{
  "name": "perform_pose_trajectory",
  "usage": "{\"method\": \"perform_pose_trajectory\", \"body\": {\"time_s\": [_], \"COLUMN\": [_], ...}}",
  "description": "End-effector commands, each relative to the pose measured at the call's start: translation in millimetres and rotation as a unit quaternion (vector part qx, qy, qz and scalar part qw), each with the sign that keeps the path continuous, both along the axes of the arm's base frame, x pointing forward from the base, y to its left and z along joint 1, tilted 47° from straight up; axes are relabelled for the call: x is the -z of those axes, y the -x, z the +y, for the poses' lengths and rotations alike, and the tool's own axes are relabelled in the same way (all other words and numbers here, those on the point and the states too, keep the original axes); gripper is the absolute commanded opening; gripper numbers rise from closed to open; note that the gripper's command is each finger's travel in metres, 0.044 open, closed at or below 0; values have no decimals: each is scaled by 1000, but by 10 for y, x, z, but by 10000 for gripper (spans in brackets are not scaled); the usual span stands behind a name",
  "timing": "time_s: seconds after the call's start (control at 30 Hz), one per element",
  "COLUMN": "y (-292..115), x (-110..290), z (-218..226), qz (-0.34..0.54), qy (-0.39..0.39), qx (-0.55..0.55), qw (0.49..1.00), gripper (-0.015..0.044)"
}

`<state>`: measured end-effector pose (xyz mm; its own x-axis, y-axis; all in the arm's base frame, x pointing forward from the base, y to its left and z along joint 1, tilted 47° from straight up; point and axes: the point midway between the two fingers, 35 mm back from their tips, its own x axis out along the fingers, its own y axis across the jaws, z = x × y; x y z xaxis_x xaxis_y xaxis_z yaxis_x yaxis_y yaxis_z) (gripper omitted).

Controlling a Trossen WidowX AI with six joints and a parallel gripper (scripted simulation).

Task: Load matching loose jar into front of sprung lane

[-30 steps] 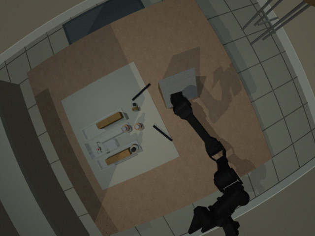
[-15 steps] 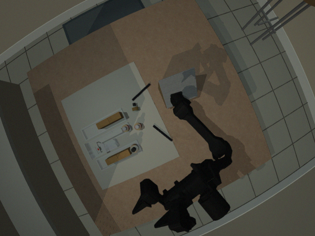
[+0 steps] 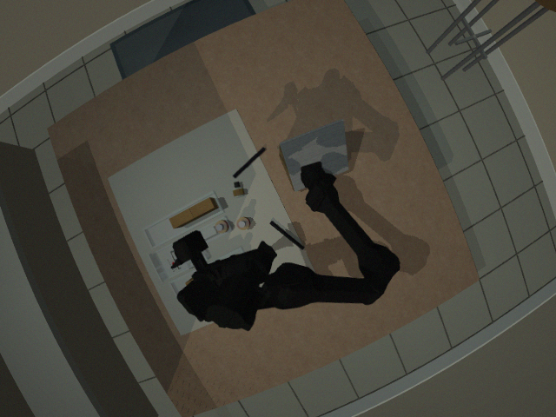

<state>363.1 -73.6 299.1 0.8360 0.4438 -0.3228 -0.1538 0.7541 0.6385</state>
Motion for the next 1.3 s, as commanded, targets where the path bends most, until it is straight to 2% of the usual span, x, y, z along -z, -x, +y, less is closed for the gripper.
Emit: {"method": "perform_pose_trajectory", "body": {"time_s": [0.0, 0.2, 0.37, 0.5, 0.77, 0.9, 1.27], "y": [9, 283, 708, 1025, 1033, 1052, 1073], "x": [741, 1515, 1971, 2007, 2039, 2230, 2395], "z": [200, 541, 851, 1059, 1029, 1231, 1385], "qz": [109, 238, 334, 371, 372, 371, 371], "qy": [19, 36, 35, 27, 27, 27, 26], "qx": [-59, -169, -290, -350, -350, -350, -351], "qw": [992, 956, 896, 859, 859, 859, 860], "gripper": [440, 440, 440, 440, 440, 440, 440]}}
